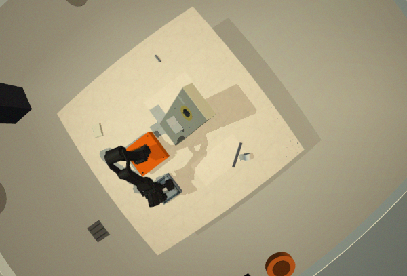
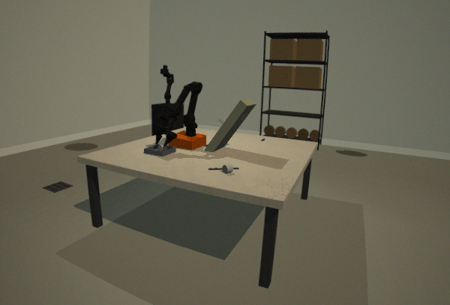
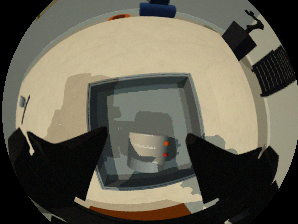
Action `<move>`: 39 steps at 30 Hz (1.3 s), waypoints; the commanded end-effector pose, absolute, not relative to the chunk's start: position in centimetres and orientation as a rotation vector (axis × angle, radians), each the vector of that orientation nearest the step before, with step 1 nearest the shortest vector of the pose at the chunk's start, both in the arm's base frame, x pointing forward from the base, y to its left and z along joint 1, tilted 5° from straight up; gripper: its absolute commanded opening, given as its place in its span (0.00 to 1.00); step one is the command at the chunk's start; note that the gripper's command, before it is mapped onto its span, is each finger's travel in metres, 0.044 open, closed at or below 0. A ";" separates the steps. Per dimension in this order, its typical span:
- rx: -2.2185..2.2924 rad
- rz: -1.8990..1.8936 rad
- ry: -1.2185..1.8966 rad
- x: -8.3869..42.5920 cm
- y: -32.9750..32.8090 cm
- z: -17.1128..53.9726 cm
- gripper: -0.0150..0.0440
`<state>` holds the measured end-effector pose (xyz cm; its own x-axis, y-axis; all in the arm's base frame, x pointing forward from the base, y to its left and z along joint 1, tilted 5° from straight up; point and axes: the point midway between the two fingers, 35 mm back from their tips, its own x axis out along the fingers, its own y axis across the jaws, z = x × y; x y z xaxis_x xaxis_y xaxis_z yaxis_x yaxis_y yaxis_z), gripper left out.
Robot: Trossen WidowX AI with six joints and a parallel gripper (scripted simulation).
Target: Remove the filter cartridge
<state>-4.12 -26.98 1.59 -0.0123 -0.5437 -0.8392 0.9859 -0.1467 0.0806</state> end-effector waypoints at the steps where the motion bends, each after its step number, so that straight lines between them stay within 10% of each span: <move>1: 0.899 -1.518 0.667 -4.2 -27.1 1.9 1.00; 39: 0.894 -1.525 0.662 -4.6 -27.0 7.4 1.00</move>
